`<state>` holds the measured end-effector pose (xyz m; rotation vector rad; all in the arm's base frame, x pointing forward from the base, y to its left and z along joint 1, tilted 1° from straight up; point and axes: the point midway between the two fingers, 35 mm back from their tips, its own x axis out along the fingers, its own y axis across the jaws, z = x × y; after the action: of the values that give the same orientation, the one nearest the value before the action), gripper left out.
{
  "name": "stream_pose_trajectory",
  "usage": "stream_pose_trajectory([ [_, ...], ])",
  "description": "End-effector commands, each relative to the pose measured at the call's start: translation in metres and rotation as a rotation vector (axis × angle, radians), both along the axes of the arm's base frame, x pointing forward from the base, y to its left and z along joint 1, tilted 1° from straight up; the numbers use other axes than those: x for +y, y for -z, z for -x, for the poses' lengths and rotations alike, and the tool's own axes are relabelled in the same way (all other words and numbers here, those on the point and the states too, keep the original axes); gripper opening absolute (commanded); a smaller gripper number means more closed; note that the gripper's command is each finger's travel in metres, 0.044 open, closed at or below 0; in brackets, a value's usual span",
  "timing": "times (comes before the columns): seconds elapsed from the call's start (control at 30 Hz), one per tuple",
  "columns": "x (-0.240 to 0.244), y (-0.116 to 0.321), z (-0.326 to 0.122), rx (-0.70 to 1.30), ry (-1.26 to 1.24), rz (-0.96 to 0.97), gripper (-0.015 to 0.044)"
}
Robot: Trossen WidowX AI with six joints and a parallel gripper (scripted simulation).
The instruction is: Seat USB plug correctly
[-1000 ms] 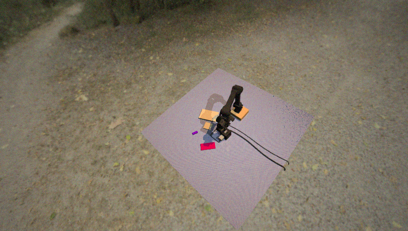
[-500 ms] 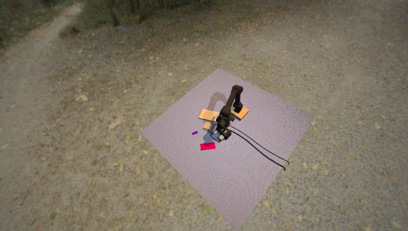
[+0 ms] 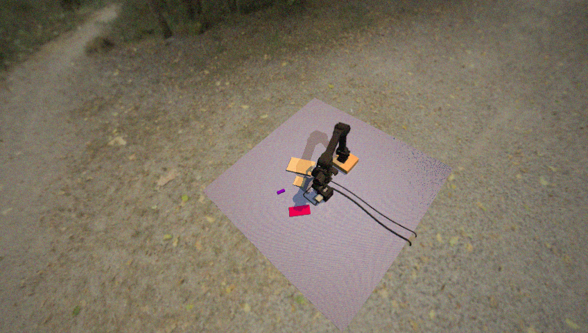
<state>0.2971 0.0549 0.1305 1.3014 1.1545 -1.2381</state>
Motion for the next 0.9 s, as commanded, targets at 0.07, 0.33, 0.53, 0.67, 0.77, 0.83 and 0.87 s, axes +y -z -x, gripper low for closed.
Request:
stream_pose_trajectory([
  [0.07,0.0003,0.0014,-0.0002,0.001,0.004,0.0,0.0],
  [0.33,0.0006,0.0023,-0.0002,0.001,0.004,0.0,0.0],
  [0.53,0.0008,0.0031,-0.0002,0.001,0.005,0.0,0.0],
  [0.67,0.001,0.0035,-0.0002,0.001,0.005,0.0,0.0],
  [0.77,0.0011,0.0039,-0.0002,0.001,0.005,0.0,0.0],
  [0.83,0.0012,0.0041,-0.0002,0.001,0.005,0.0,0.0],
  [0.87,0.0012,0.0043,-0.0003,0.001,0.005,0.0,0.0],
])
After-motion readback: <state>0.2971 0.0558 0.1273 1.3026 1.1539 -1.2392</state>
